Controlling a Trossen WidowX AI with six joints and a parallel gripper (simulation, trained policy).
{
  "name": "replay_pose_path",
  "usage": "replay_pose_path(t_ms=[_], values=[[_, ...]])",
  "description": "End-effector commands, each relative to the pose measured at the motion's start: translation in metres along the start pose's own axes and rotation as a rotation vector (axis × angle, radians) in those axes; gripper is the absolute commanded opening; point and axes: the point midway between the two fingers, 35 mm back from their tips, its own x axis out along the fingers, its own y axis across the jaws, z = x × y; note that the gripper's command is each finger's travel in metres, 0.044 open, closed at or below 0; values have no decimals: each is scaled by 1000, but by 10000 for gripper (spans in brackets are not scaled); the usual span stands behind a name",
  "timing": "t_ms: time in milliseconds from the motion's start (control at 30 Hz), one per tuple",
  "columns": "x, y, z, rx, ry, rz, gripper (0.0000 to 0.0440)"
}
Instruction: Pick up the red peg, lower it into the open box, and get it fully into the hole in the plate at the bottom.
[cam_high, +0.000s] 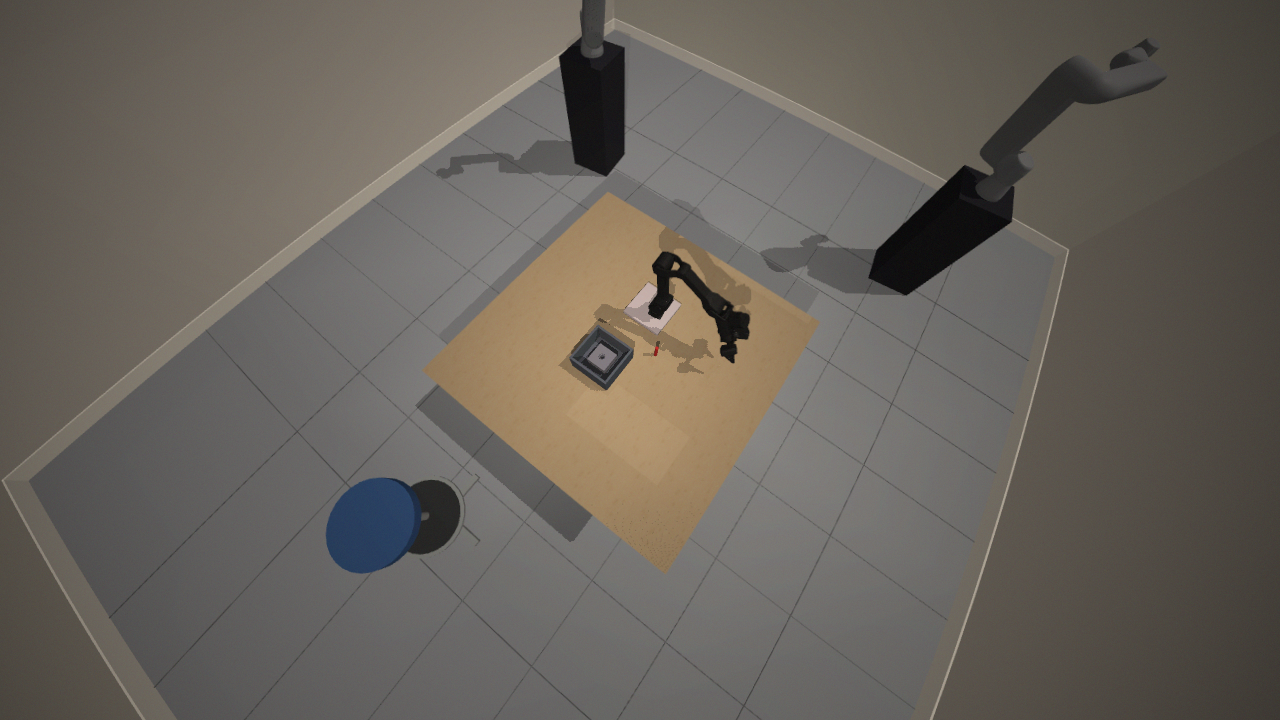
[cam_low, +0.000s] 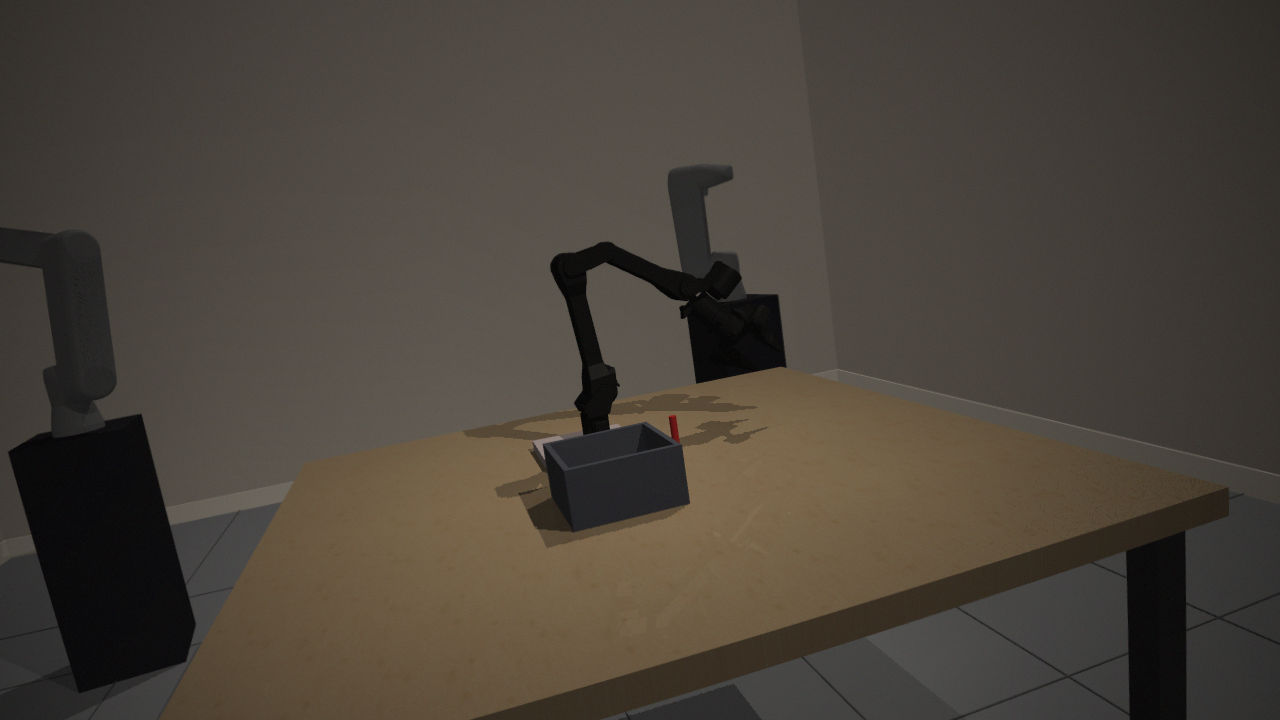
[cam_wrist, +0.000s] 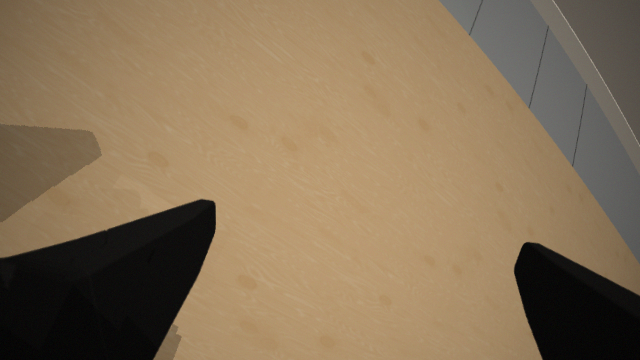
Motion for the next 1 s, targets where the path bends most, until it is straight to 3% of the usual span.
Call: replay_pose_path(t_ms=[0, 967], values=[[-4, -7, -14, 102, 40, 6, 440], [-50, -41, -133, 1024, 455, -86, 440]])
